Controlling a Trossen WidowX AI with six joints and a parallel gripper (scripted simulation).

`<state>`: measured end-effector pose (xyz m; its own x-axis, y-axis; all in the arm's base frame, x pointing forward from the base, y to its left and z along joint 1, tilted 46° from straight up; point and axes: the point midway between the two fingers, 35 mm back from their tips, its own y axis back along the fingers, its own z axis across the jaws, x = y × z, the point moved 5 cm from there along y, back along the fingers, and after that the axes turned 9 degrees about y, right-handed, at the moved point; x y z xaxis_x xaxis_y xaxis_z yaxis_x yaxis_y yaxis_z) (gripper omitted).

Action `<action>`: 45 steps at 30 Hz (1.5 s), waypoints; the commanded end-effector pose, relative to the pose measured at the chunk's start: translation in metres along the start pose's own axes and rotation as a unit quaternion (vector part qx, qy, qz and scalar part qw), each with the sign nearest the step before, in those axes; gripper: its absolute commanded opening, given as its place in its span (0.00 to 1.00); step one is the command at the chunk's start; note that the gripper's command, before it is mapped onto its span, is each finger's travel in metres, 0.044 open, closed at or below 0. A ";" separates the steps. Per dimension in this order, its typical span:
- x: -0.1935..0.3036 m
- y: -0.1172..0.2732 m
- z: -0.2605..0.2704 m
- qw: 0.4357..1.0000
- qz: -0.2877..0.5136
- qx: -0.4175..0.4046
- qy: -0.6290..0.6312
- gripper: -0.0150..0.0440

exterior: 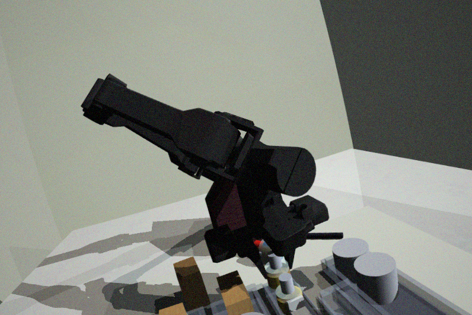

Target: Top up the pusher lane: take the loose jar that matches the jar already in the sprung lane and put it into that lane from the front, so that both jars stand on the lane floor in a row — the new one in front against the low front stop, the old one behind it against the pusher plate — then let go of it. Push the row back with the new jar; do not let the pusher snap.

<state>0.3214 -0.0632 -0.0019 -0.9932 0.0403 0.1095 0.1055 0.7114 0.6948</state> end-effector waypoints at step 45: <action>-0.010 -0.003 -0.002 1.000 -0.011 0.003 -0.005 0.25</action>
<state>0.3270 -0.0658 -0.0043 -0.9938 0.0354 0.1050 0.0989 0.7113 0.6959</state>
